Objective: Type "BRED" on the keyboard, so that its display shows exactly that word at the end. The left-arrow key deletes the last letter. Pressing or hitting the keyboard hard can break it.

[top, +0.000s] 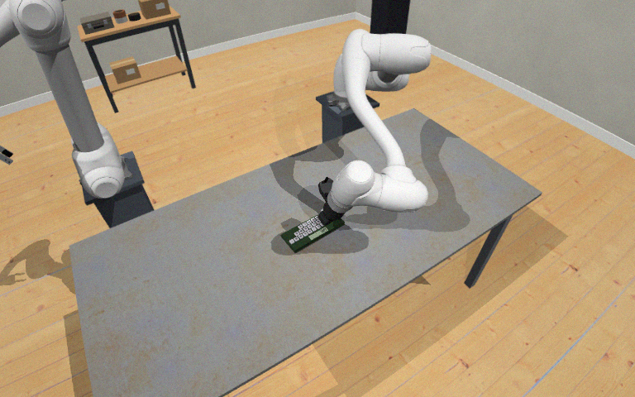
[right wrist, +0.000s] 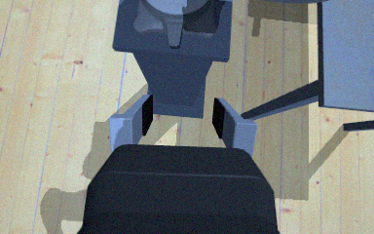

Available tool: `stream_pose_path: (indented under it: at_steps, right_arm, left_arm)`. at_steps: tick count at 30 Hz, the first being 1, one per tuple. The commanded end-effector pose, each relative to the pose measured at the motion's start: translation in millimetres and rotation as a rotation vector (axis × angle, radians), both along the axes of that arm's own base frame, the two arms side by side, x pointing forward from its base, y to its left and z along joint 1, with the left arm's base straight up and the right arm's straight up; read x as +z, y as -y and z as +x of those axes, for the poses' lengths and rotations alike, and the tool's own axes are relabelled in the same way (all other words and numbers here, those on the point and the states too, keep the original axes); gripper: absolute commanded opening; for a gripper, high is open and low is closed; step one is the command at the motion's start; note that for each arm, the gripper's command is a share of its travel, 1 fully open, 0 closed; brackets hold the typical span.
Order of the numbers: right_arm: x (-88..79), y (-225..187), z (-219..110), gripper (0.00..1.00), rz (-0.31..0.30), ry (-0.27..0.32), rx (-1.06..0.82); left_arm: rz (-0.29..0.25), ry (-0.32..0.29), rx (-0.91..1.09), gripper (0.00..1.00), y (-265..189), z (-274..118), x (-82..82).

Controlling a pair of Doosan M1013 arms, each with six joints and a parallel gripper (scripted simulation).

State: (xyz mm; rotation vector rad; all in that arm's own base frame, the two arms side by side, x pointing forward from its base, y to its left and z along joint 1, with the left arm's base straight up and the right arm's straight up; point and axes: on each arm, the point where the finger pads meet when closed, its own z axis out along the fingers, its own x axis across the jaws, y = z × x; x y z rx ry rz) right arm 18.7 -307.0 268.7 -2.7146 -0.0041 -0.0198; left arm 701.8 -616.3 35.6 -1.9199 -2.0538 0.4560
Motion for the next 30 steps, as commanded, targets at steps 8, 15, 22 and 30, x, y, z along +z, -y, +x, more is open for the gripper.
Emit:
stream_pose_path:
  at_steps: [8, 15, 22, 30]
  right_arm:
    - [0.2, -4, 0, 1.0, 0.009, 0.008, 0.001]
    - [0.2, -4, 0, 1.0, 0.009, 0.008, 0.001]
    - [0.2, -4, 0, 1.0, 0.009, 0.008, 0.001]
    - [0.2, -4, 0, 1.0, 0.009, 0.008, 0.001]
  left_arm:
    - [0.004, 0.0, 0.0, 0.0, -3, 0, 10.6]
    - [0.004, 0.001, 0.001, 0.0, -1, 1, 13.7]
    - [0.002, -0.004, 0.0, 0.0, 18, 3, 12.5]
    - [0.001, -0.005, 0.0, 0.0, 71, 17, 12.8]
